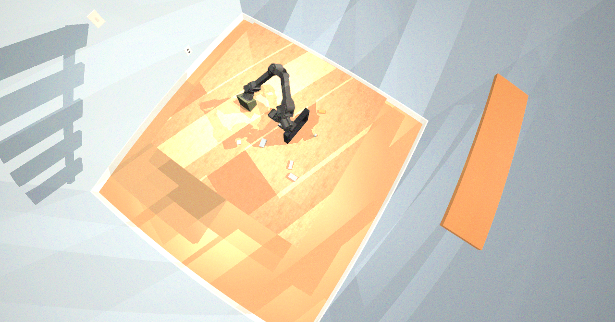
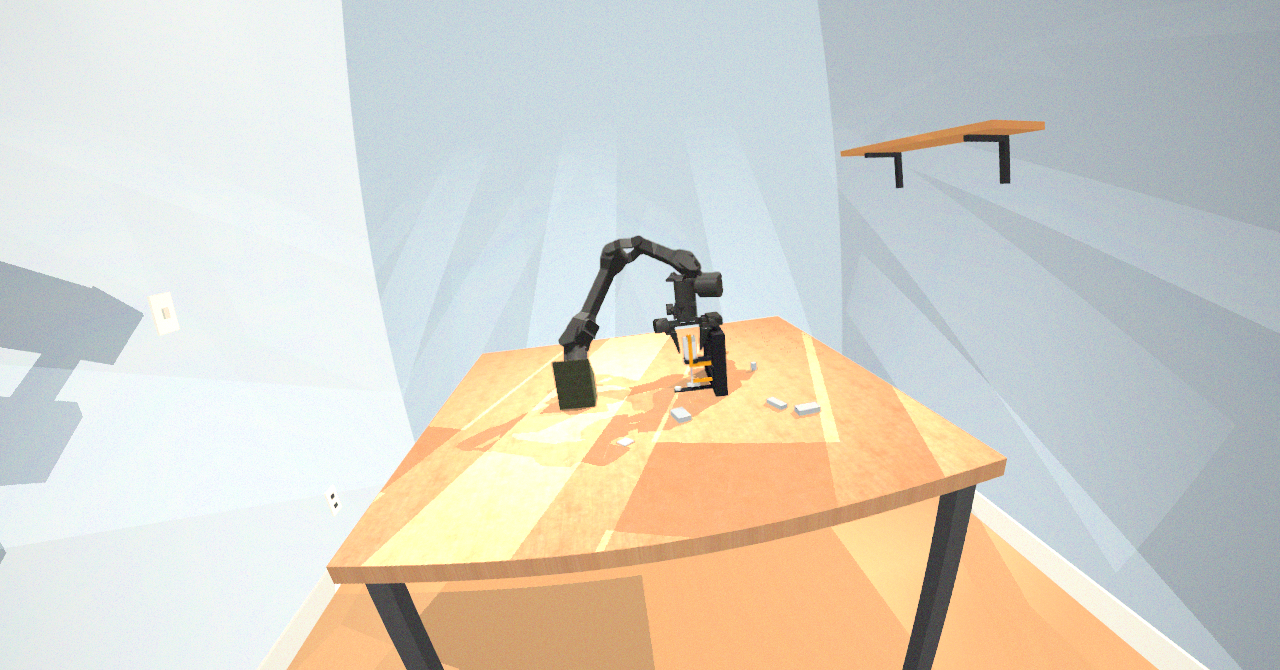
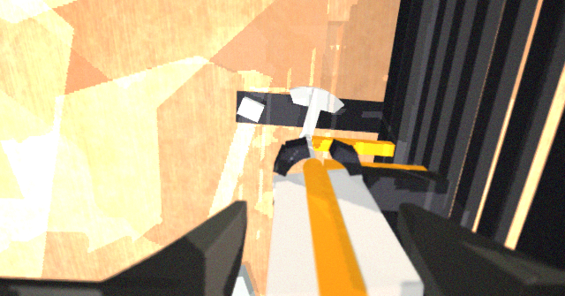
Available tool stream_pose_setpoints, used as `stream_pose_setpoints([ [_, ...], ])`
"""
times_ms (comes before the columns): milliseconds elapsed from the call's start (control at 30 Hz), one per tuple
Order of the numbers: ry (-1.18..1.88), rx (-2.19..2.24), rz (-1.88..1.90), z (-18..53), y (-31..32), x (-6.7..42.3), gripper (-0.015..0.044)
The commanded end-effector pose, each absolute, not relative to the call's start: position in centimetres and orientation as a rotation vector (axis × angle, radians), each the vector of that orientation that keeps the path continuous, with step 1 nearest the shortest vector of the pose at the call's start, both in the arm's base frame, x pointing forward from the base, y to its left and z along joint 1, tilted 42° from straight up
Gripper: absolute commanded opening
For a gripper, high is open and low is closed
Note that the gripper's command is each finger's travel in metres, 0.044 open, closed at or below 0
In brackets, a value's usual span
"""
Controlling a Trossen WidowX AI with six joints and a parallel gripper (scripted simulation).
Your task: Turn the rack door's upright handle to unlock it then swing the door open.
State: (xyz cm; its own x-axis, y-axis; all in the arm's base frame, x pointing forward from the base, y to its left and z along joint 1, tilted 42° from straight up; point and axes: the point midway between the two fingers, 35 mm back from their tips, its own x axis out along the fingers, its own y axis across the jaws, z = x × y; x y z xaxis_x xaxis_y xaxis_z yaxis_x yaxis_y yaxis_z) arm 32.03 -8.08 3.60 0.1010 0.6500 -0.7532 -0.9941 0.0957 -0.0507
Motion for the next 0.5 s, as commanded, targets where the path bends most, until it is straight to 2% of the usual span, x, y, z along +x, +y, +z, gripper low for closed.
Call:
stream_pose_setpoints([
  [0, 0.576, -0.753, 1.401, 3.61, -8.05, 32.02, 0.0283],
  [167, 0.576, -0.753, 1.401, 3.61, -8.05, 32.02, 0.0283],
  [433, 0.576, -0.753, 1.401, 3.61, -8.05, 32.02, 0.0073],
  [467, 0.576, -0.753, 1.401, 3.61, -8.05, 32.02, 0.0066],
])
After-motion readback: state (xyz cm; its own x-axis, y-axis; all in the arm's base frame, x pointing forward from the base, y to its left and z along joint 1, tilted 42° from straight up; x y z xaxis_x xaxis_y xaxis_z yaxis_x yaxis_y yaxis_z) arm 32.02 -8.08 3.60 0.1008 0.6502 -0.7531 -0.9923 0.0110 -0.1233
